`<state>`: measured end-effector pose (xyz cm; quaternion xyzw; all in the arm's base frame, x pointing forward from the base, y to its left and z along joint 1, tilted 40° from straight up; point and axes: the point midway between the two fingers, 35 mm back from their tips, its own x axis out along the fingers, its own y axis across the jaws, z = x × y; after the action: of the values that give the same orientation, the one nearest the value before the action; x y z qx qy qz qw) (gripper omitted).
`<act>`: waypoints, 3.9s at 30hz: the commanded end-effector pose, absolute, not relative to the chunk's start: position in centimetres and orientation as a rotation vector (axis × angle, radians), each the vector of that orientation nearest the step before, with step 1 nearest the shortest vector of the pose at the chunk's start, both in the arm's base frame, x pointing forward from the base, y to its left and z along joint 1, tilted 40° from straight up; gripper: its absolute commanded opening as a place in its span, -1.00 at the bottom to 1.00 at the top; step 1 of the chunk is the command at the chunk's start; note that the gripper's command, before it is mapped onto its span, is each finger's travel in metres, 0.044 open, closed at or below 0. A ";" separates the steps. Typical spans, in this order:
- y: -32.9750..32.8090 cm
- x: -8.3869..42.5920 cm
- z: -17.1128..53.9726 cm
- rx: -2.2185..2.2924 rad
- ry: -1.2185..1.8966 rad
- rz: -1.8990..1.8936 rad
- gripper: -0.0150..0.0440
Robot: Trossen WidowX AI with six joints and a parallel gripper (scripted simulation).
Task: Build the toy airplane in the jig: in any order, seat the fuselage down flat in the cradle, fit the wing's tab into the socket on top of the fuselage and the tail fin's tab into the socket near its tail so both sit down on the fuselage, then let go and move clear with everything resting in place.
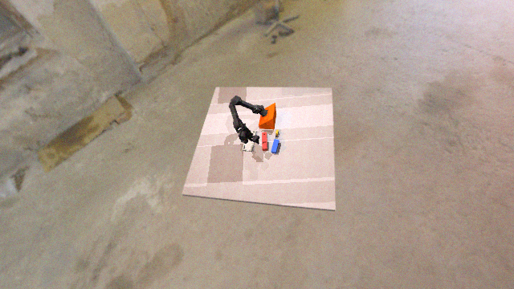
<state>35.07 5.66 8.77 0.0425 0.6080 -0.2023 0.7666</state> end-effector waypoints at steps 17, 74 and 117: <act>8.5 26.9 1.6 -0.758 1.471 -0.322 1.00; 2.7 27.7 -5.2 -0.762 1.469 -0.327 0.15; 9.8 27.0 2.8 -0.756 1.472 -0.319 -0.49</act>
<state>27.05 9.05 1.88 -0.3388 0.6543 -0.1418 0.6611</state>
